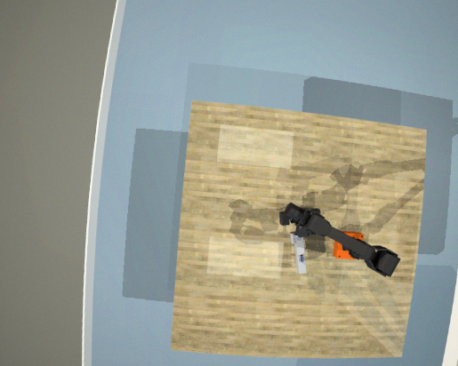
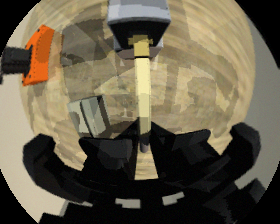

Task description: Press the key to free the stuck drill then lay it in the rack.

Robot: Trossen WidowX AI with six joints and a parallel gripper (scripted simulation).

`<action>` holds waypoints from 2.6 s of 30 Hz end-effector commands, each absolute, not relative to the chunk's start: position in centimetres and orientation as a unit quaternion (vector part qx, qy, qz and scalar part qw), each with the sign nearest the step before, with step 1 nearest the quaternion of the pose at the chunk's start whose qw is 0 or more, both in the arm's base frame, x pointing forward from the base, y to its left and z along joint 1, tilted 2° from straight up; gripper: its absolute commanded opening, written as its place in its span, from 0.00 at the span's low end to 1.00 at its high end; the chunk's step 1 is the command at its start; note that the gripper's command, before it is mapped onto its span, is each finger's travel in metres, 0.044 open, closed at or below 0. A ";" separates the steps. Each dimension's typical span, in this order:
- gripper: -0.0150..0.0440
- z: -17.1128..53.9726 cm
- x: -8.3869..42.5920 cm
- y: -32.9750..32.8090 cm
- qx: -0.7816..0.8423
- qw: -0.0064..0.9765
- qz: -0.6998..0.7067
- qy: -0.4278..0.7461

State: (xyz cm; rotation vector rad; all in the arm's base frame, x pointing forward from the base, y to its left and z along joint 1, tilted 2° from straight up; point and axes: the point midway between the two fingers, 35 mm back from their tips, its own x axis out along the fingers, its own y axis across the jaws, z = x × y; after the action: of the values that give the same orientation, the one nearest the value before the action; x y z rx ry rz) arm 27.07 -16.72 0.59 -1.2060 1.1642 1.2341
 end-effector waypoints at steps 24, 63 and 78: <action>0.25 0.8 27.1 -19.4 -0.506 0.503 0.508 0.482; 0.25 2.4 26.9 -18.9 -0.506 0.503 0.508 0.482; 0.25 2.9 26.7 -18.7 -0.506 0.503 0.508 0.482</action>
State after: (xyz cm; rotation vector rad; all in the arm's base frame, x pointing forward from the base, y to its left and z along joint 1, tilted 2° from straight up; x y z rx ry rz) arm 26.65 -18.63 2.61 -1.2202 1.1603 1.2342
